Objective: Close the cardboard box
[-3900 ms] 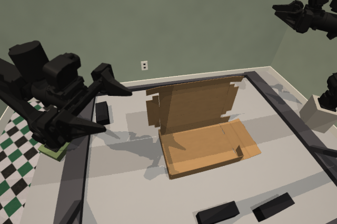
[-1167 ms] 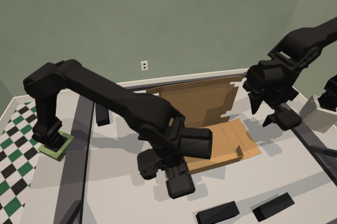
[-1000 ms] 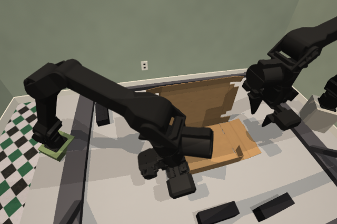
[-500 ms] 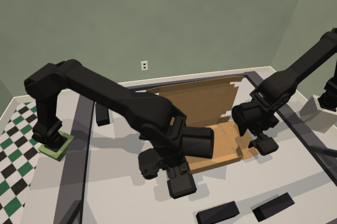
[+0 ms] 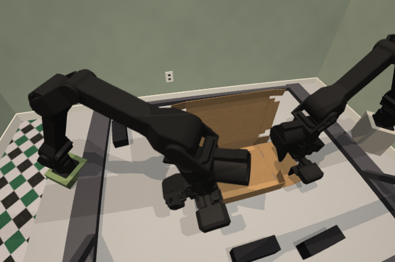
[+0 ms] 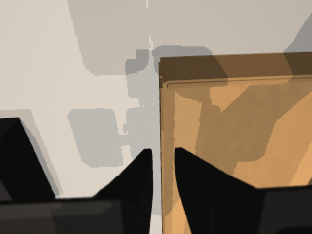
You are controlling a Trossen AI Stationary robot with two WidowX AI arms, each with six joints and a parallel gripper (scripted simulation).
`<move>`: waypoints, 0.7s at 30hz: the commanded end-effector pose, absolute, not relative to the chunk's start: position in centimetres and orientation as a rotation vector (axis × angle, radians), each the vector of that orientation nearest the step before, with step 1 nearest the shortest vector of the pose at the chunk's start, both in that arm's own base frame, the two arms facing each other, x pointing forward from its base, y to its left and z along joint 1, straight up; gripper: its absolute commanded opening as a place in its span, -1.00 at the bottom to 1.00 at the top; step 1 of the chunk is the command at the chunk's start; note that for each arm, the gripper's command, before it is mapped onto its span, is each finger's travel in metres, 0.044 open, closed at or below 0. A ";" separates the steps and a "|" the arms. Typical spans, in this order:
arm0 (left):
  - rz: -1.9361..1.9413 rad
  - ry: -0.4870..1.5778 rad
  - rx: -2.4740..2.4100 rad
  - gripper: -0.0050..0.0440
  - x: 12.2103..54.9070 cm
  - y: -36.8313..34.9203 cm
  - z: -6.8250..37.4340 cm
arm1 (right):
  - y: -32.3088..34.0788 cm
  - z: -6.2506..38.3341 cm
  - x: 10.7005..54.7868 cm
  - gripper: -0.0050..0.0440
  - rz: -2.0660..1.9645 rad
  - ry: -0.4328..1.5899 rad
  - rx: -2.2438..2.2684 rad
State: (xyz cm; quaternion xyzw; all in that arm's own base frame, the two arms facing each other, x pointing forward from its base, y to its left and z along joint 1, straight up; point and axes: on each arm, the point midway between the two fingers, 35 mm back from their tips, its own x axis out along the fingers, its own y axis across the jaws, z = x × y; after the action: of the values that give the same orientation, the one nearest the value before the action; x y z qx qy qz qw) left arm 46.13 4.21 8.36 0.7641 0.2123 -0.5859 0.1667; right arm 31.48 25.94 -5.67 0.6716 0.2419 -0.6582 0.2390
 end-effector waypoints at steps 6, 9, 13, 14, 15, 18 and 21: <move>-1.630 0.598 2.207 -0.56 46.4 4.3 9.8 | 26.2 -6.3 31.7 0.21 -1.793 0.667 1.858; -1.630 0.598 2.207 -0.56 46.4 4.3 9.8 | 26.2 -6.8 31.7 0.21 -1.793 0.667 1.858; -1.630 0.598 2.207 -0.56 46.4 4.3 9.8 | 26.2 -7.4 31.7 0.21 -1.793 0.667 1.858; -1.630 0.598 2.207 -0.56 46.4 4.3 9.8 | 26.2 -7.6 31.7 0.21 -1.793 0.667 1.858; -1.630 0.598 2.207 -0.56 46.4 4.3 9.8 | 26.2 -7.8 31.7 0.21 -1.793 0.667 1.858; -1.630 0.598 2.207 -0.56 46.4 4.3 9.8 | 25.8 -8.4 31.2 0.21 -1.813 0.659 1.833; -1.630 0.598 2.207 -0.56 46.4 4.3 9.8 | 25.7 -8.6 31.1 0.21 -1.805 0.662 1.843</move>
State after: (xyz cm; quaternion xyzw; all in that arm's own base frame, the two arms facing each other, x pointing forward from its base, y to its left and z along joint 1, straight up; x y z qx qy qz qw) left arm 46.13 4.21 8.36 0.7641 0.2123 -0.5859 0.1667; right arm 31.47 25.95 -8.01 0.6736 0.2428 -0.6563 0.2379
